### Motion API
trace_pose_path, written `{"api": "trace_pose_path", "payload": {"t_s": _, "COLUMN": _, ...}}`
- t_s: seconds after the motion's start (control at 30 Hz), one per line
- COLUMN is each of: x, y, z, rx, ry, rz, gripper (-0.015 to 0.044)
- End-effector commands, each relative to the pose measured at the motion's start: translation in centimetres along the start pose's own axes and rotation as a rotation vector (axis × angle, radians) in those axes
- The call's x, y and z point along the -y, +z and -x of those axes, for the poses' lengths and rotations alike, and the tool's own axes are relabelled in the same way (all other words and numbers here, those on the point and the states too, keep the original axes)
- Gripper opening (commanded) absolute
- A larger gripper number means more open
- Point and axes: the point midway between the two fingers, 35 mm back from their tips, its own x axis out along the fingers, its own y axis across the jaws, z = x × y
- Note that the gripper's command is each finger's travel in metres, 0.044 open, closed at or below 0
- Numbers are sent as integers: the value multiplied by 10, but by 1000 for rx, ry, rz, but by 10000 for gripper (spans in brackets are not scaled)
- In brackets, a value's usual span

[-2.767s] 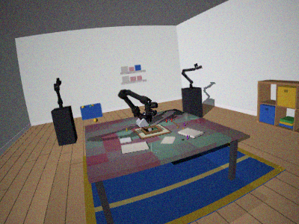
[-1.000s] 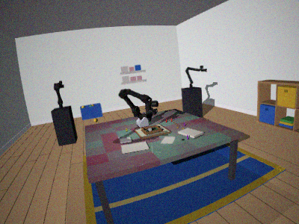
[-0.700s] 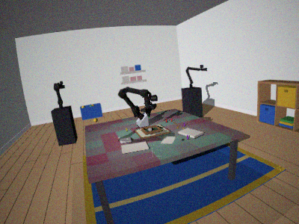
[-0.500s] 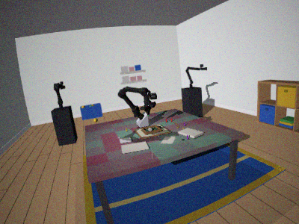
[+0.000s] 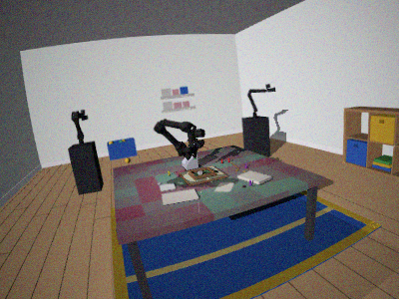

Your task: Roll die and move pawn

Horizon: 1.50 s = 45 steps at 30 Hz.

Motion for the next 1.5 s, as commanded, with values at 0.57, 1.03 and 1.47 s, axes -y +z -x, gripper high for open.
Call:
{"api": "trace_pose_path", "payload": {"t_s": 0.57, "x": 71, "y": -34, "z": -38, "rx": -11, "ry": -29, "rz": -7, "gripper": 0}}
{"api": "trace_pose_path", "payload": {"t_s": 1.03, "x": 88, "y": -49, "z": -65, "rx": -31, "ry": -44, "rz": -12, "gripper": 0}}
{"api": "trace_pose_path", "payload": {"t_s": 1.47, "x": 89, "y": -50, "z": -88, "rx": -33, "ry": -45, "rz": -13, "gripper": 0}}
